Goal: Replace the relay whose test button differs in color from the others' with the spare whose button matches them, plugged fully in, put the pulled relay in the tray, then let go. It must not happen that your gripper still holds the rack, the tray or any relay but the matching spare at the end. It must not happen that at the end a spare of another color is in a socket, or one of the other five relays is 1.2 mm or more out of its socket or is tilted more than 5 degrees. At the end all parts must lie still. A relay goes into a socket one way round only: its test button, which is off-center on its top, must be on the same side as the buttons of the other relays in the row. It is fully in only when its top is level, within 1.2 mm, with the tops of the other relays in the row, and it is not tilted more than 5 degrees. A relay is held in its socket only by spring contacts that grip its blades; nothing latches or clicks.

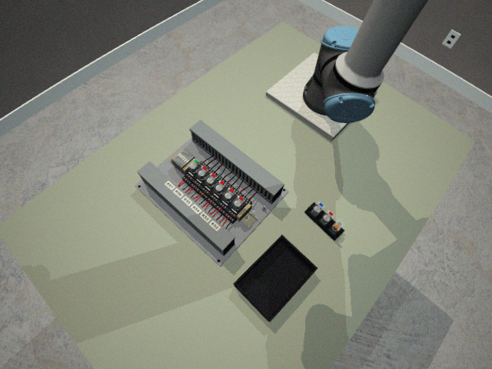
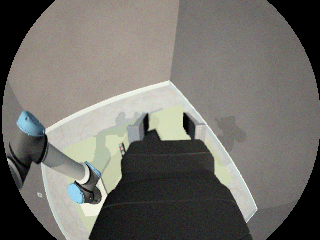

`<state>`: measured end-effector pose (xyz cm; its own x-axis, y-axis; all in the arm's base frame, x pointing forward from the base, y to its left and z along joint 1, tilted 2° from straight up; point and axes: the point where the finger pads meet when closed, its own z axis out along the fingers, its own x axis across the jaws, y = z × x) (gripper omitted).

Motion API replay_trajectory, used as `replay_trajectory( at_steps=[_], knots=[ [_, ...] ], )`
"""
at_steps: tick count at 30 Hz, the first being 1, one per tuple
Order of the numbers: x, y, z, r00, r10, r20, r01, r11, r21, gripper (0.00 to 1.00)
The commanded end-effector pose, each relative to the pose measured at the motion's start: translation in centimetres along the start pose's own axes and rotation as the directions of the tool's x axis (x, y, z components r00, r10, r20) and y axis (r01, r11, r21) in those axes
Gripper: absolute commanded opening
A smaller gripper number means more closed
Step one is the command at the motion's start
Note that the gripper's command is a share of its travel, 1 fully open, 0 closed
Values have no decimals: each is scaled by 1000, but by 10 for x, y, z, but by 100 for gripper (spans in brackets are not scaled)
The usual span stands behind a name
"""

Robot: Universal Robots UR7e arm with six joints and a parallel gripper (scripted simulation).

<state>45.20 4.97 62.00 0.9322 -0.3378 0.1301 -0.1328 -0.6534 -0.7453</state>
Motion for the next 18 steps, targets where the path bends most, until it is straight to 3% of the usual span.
replay_trajectory(
  at_steps=[1, 18],
  knots=[
    [0, 0, 0, 1000, -1, -1, 1, 1000, 0, 100],
    [-2, 0, 4, 1000, -1, -1, 1, 1000, 0, 100]
  ],
)
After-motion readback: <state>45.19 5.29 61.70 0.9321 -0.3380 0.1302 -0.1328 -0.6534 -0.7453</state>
